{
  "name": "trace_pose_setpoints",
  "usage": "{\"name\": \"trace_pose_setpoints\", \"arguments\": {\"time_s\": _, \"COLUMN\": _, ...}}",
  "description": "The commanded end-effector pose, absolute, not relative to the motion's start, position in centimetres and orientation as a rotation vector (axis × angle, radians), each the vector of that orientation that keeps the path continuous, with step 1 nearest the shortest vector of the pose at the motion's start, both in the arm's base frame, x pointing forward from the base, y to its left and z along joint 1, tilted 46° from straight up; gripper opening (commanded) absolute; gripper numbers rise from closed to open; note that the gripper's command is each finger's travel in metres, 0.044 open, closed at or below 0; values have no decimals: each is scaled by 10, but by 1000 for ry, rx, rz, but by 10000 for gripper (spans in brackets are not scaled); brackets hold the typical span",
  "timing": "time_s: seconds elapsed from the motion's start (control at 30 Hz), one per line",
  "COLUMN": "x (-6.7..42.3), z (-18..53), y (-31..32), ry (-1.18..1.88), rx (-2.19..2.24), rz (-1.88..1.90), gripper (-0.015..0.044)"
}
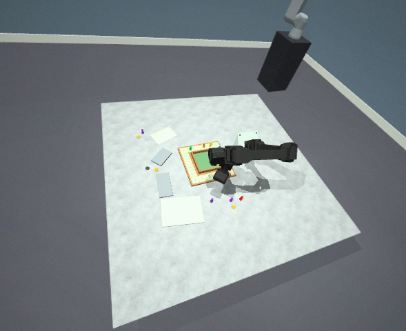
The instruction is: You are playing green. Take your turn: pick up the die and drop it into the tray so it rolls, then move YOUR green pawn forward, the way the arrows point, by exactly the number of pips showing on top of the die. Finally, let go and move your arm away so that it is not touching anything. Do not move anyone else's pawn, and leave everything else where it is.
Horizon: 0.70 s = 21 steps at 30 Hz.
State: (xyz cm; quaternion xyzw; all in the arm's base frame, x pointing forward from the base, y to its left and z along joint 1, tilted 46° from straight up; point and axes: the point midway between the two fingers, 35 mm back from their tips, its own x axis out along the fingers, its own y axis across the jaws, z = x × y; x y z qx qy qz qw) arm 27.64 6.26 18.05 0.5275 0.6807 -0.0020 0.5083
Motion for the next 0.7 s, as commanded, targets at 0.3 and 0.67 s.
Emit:
{"name": "trace_pose_setpoints", "arguments": {"time_s": 0.3, "x": 288, "z": 101, "y": 6, "ry": 1682, "rx": 1515, "rz": -333, "gripper": 0}}
{"name": "trace_pose_setpoints", "arguments": {"time_s": 0.67, "x": 276, "z": 32, "y": -33, "ry": 1693, "rx": 1797, "rz": -664, "gripper": 0}}
